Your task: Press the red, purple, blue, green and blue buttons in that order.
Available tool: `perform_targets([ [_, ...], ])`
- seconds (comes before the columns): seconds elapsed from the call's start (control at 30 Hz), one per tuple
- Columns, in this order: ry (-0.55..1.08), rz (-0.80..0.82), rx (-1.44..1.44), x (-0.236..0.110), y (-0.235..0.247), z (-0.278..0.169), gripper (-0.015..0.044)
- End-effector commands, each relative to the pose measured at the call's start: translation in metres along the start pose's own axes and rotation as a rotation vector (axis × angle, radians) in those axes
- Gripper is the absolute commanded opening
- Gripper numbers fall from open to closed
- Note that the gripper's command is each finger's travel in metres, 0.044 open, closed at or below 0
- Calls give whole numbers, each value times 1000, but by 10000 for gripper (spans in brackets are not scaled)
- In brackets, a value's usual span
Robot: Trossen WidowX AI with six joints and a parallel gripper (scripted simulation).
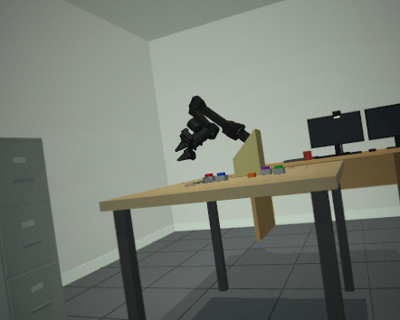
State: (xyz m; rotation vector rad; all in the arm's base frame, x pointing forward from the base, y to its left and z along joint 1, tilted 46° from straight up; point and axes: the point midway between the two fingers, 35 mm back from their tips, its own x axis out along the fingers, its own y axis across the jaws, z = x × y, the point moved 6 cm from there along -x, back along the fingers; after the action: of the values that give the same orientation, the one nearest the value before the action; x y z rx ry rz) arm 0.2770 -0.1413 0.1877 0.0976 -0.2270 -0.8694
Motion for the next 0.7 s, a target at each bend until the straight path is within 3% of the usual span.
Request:
perform_targets([
  [0.0,9,-1,-8,0,0,-1,400],
  [0.4,588,-28,-626,-16,-6,-27,400],
  [0.67,768,-4,-854,-36,-16,-17,400],
])
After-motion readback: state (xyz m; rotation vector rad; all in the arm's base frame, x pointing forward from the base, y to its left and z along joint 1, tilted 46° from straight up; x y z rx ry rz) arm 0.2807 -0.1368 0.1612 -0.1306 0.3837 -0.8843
